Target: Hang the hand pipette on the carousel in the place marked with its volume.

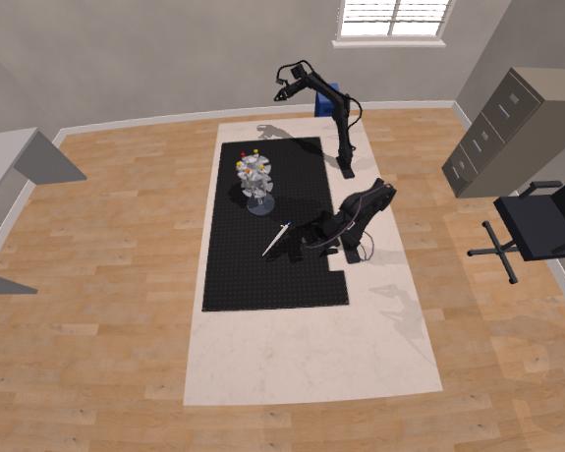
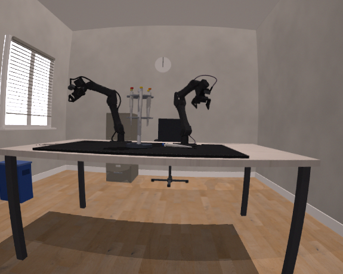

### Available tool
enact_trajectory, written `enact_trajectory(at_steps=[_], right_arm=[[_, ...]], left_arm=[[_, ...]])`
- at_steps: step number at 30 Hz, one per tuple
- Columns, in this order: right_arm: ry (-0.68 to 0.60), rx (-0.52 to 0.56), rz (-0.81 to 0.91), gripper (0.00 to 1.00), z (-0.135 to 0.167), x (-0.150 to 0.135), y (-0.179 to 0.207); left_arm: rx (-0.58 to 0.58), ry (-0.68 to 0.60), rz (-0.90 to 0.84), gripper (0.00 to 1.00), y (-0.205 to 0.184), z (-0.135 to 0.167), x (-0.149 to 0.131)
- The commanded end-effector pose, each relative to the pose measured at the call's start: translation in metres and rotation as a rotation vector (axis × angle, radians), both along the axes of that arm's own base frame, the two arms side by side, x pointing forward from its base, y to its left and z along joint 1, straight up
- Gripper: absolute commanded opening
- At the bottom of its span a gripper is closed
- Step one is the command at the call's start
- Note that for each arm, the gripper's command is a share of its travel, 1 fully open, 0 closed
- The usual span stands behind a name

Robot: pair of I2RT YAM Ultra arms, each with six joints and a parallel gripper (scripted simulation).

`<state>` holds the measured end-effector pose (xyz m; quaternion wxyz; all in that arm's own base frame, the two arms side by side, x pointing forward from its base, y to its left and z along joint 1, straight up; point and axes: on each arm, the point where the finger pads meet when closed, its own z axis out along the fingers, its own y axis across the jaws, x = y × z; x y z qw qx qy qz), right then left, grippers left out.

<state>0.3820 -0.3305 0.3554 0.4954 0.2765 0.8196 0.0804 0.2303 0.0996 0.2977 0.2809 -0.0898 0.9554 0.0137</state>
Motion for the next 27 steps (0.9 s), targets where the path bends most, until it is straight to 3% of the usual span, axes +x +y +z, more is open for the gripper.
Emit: enact_trajectory(at_steps=[1,10,15,17,20,21,27], right_arm=[[-0.027,-0.031,0.012,1.0,0.017,-0.002,0.002],[-0.027,-0.031,0.012,1.0,0.017,-0.002,0.002],[-0.027,-0.031,0.012,1.0,0.017,-0.002,0.002],[-0.027,-0.031,0.012,1.0,0.017,-0.002,0.002],[-0.027,-0.031,0.012,1.0,0.017,-0.002,0.002],[-0.027,-0.031,0.012,1.0,0.017,-0.002,0.002],[-0.027,-0.031,0.012,1.0,0.017,-0.002,0.002]], left_arm=[[0.024,-0.095,-0.139,1.0,-0.008,0.007,0.022],[-0.01,-0.151,-0.464,1.0,-0.026,-0.04,0.07],[-0.015,-0.216,-0.616,1.0,-0.027,-0.054,0.081],[-0.015,-0.216,-0.616,1.0,-0.027,-0.054,0.081],[0.043,-0.268,-0.63,1.0,-0.027,-0.031,0.081],[0.002,-0.228,-0.627,1.0,-0.03,-0.045,0.079],[0.002,-0.228,-0.627,1.0,-0.03,-0.045,0.079]])
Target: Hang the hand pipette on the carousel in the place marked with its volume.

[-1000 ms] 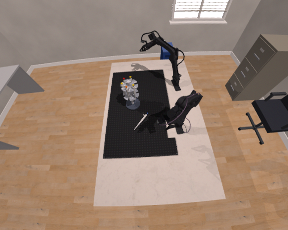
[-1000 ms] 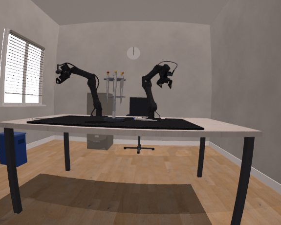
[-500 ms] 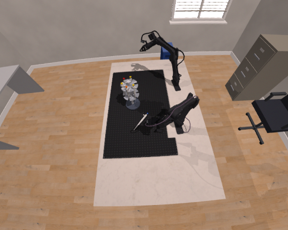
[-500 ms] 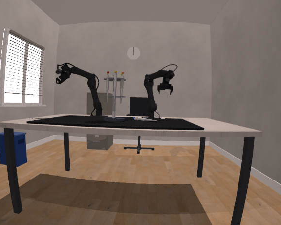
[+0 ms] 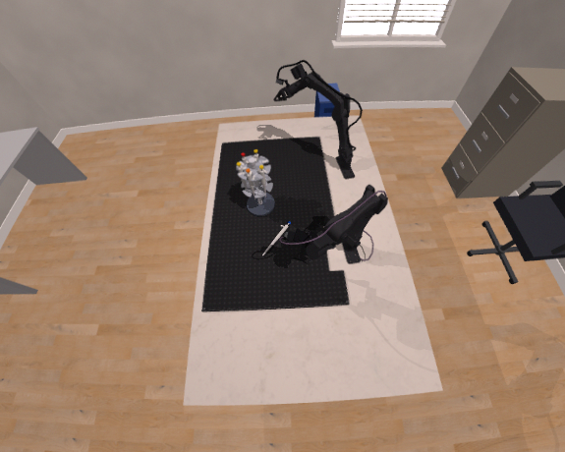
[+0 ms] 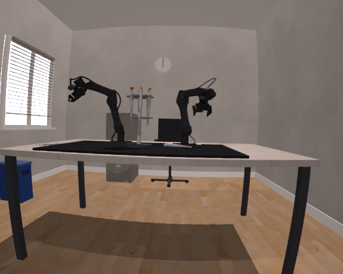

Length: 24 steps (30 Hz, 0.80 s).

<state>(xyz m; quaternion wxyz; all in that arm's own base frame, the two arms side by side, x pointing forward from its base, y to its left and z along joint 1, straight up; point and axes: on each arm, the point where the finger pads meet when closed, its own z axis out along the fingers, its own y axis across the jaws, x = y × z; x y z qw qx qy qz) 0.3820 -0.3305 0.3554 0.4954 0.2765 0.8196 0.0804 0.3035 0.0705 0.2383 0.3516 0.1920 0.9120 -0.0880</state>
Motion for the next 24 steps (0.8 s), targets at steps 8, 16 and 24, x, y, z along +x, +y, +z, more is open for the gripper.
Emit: enact_trajectory(at_steps=[8,16,24], right_arm=[[0.049,-0.034,-0.076,1.0,0.017,-0.022,0.021],[0.162,-0.063,-0.179,1.0,0.024,-0.071,0.052],[0.229,-0.083,-0.227,1.0,0.026,-0.108,0.076]], left_arm=[[0.009,-0.06,-0.026,1.0,-0.001,0.015,0.006],[0.009,-0.06,-0.026,1.0,-0.001,0.015,0.006],[0.009,-0.06,-0.026,1.0,-0.001,0.015,0.006]])
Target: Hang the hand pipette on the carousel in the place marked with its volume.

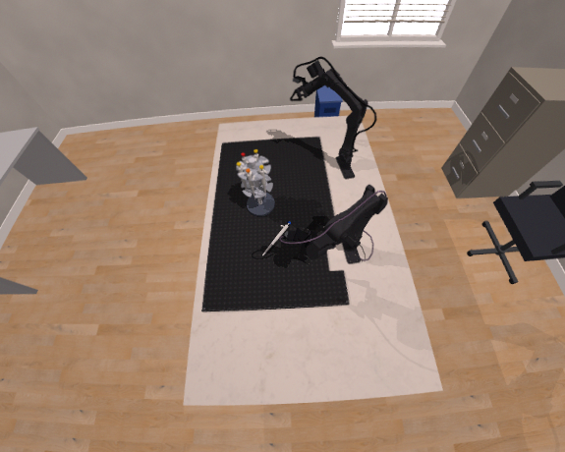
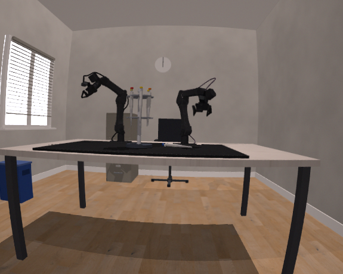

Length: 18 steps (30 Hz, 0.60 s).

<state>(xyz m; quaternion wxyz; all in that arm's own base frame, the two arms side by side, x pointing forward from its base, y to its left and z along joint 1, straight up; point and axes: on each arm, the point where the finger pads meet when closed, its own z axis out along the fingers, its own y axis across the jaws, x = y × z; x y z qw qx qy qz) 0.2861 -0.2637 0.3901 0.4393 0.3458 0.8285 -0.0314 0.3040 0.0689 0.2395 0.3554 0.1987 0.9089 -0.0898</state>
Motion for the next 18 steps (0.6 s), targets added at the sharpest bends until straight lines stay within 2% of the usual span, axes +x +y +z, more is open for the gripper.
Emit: enact_trajectory(at_steps=[1,2,3,9,10,14,18], right_arm=[[0.076,0.011,-0.051,1.0,-0.009,-0.018,0.013],[0.076,-0.026,-0.076,1.0,0.006,-0.025,0.017],[0.113,0.003,-0.081,1.0,-0.01,-0.031,0.021],[0.149,-0.01,-0.113,1.0,-0.012,-0.072,0.041],[0.158,-0.025,-0.125,1.0,-0.005,-0.073,0.049],[0.187,-0.016,-0.142,1.0,-0.016,-0.101,0.061],[0.222,-0.04,-0.177,1.0,-0.01,-0.11,0.073]], left_arm=[[0.01,-0.05,-0.012,1.0,0.0,0.013,0.005],[0.01,-0.05,-0.012,1.0,0.0,0.013,0.005],[0.01,-0.05,-0.012,1.0,0.0,0.013,0.005],[0.01,-0.05,-0.012,1.0,0.0,0.013,0.005],[0.01,-0.05,-0.012,1.0,0.0,0.013,0.005],[0.01,-0.05,-0.012,1.0,0.0,0.013,0.005],[0.01,-0.05,-0.012,1.0,0.0,0.013,0.005]])
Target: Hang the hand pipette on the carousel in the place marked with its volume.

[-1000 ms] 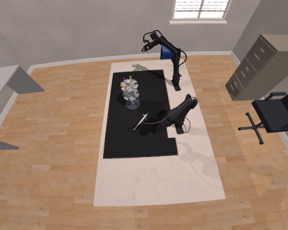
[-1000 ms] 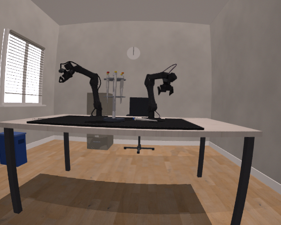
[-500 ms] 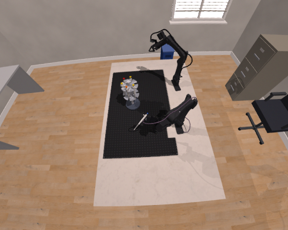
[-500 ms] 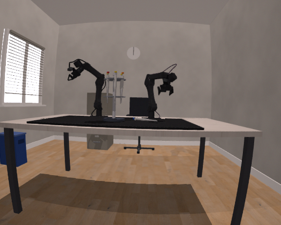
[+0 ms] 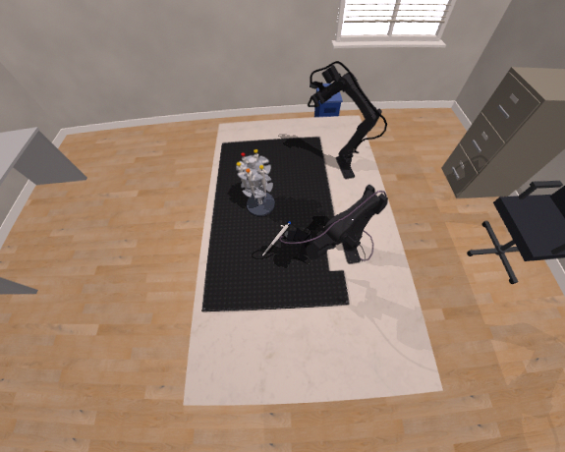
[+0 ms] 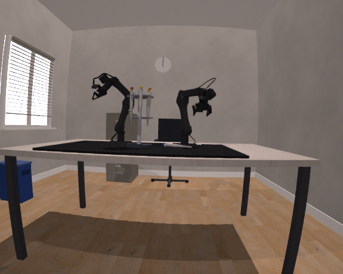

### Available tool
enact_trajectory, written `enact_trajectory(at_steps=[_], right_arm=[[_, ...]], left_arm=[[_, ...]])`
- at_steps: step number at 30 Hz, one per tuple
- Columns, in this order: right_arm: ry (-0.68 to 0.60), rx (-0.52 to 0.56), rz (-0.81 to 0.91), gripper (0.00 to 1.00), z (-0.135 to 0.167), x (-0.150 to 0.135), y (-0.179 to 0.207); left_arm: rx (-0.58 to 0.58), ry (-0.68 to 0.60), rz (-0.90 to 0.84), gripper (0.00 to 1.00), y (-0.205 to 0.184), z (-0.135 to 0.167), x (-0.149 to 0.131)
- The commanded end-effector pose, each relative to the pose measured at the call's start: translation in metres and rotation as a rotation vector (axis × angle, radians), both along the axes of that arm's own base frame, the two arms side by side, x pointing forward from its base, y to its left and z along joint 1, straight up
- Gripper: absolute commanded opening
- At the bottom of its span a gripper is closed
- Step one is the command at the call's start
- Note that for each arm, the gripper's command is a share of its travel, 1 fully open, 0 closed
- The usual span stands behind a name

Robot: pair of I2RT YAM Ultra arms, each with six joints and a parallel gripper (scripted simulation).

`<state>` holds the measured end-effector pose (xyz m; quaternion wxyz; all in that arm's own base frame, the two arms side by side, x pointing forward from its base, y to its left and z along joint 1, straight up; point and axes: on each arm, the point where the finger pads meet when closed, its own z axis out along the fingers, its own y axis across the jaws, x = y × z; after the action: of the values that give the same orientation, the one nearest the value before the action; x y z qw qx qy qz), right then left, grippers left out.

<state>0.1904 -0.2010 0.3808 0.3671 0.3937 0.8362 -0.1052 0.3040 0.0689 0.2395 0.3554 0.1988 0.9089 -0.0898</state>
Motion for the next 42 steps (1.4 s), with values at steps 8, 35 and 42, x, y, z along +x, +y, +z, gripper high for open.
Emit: enact_trajectory(at_steps=[8,35,42], right_arm=[[0.152,-0.012,-0.095,1.0,-0.021,-0.065,0.039],[0.13,-0.033,0.701,1.0,-0.106,0.063,0.051],[0.064,-0.076,0.928,1.0,-0.131,0.086,0.052]], left_arm=[[0.01,-0.05,-0.012,1.0,0.0,0.013,0.005],[0.01,-0.05,-0.012,1.0,0.0,0.013,0.005],[0.01,-0.05,-0.012,1.0,0.0,0.013,0.005]])
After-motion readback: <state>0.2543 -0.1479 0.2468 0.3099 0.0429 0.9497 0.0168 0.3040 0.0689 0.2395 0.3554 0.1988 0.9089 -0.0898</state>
